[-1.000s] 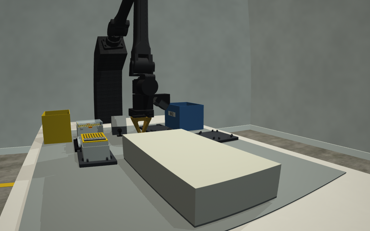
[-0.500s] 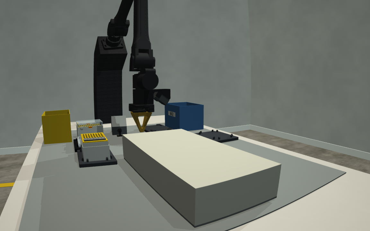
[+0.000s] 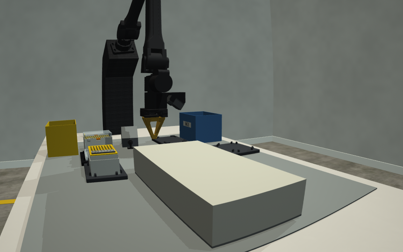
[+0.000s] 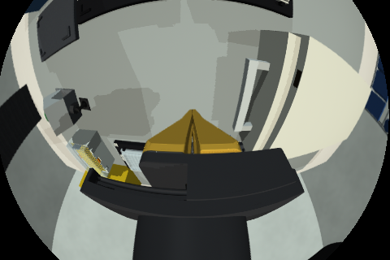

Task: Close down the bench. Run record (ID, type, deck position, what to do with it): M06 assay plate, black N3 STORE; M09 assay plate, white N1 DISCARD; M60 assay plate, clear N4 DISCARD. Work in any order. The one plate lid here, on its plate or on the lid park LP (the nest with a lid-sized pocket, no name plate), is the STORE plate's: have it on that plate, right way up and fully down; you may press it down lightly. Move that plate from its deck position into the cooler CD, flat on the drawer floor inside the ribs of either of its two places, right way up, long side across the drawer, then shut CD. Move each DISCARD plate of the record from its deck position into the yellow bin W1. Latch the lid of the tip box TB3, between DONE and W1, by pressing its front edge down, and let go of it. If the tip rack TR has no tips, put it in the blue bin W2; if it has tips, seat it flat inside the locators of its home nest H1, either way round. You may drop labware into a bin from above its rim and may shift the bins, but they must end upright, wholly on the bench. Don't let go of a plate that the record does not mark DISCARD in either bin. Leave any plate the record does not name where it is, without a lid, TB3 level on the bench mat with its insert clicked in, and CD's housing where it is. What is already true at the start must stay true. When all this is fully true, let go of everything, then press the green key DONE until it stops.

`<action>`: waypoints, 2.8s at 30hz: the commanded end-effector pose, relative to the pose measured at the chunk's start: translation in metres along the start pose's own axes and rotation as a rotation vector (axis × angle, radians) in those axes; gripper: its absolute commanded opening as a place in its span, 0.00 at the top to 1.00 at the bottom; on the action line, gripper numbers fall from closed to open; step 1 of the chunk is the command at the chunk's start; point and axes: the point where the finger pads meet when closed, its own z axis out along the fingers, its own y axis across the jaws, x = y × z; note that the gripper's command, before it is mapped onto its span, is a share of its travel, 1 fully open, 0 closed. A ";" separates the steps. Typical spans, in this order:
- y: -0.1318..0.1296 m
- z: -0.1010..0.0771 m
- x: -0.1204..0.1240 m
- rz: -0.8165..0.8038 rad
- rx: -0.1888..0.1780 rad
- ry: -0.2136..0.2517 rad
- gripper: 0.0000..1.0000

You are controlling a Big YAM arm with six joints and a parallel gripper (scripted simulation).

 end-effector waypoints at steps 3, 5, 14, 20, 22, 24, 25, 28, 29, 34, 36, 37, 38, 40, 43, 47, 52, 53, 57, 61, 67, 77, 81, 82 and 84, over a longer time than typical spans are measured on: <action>0.001 -0.010 0.005 0.004 -0.008 0.002 1.00; -0.006 -0.020 0.005 0.003 0.008 0.002 1.00; -0.010 -0.031 0.005 0.000 0.016 0.002 1.00; 0.002 -0.029 0.005 -0.001 -0.012 0.001 1.00; -0.002 -0.036 0.005 -0.001 0.000 0.002 1.00; -0.007 -0.043 0.005 -0.002 0.012 0.002 1.00; -0.007 -0.043 0.005 -0.002 0.012 0.002 1.00; -0.008 -0.047 0.005 -0.003 0.013 0.002 1.00; -0.007 -0.048 0.005 -0.003 0.012 0.002 1.00; -0.004 -0.051 0.005 -0.005 0.004 0.002 1.00; 0.000 -0.050 0.005 -0.004 -0.005 0.002 1.00; -0.002 -0.054 0.005 -0.004 0.000 0.002 1.00; -0.006 -0.059 0.005 -0.005 0.009 0.002 1.00; -0.007 -0.063 0.005 -0.005 0.012 0.002 1.00; -0.001 -0.047 0.005 -0.004 -0.012 0.001 1.00; -0.007 -0.070 0.005 -0.005 0.012 0.003 1.00; -0.006 -0.076 0.004 -0.005 0.012 0.001 1.00; -0.003 -0.074 0.005 -0.005 0.003 0.002 1.00; 0.010 -0.061 0.005 -0.003 -0.031 0.002 1.00; -0.010 -0.072 0.000 0.000 0.017 -0.003 1.00; -0.011 -0.064 -0.013 0.071 -0.002 -0.008 0.00; -0.024 -0.065 -0.044 0.338 0.000 -0.009 0.00; -0.030 -0.065 -0.060 0.471 0.001 -0.010 0.00; -0.032 -0.065 -0.064 0.504 0.001 -0.010 0.00; -0.035 -0.065 -0.071 0.571 0.001 -0.011 0.00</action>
